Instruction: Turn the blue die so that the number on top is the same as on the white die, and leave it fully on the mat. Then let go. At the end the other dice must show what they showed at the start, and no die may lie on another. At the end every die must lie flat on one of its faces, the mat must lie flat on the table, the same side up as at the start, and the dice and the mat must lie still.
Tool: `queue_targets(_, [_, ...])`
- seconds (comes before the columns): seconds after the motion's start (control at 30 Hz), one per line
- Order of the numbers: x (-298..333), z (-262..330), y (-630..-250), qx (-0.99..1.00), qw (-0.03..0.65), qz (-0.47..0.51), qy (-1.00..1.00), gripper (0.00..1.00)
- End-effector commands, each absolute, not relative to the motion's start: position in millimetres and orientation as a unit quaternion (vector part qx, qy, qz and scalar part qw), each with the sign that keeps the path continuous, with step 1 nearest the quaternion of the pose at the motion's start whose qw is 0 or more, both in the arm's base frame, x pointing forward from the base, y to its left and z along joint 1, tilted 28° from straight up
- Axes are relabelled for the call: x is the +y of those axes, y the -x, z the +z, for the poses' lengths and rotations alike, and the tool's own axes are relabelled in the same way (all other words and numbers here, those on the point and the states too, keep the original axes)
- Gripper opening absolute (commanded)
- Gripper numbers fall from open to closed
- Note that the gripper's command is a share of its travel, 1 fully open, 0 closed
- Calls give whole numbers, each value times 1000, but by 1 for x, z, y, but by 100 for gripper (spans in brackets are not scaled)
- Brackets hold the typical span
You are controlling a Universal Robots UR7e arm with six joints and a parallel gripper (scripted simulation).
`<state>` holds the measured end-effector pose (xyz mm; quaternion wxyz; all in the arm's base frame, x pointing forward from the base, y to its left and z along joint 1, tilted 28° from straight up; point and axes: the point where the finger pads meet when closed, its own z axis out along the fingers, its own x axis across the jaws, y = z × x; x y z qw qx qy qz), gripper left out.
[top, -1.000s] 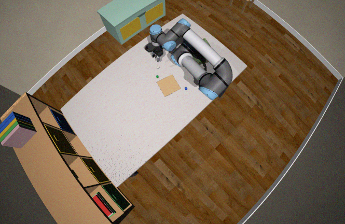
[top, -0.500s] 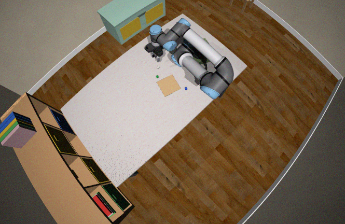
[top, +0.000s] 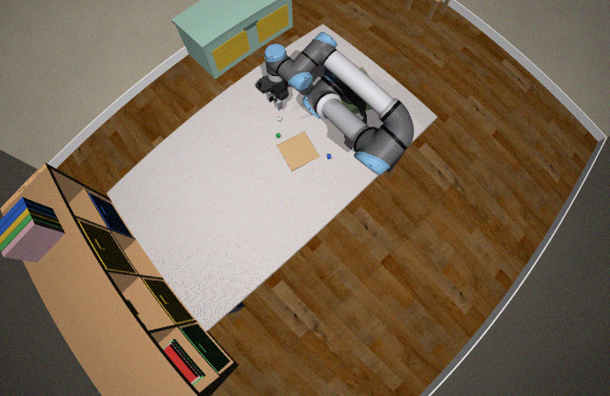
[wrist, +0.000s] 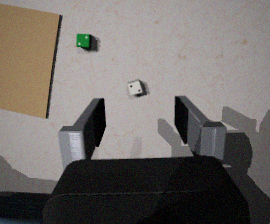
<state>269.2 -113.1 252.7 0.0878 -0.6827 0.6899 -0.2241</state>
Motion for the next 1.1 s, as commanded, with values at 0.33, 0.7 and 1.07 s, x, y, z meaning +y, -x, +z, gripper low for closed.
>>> queue_targets(0.33, [-116, 237, -276, 690, 89, -222, 683, 100])
queue_targets(0.7, [-121, 215, -286, 690, 89, -222, 683, 100])
queue_targets(1.07, [-126, 188, -299, 690, 89, -222, 683, 100])
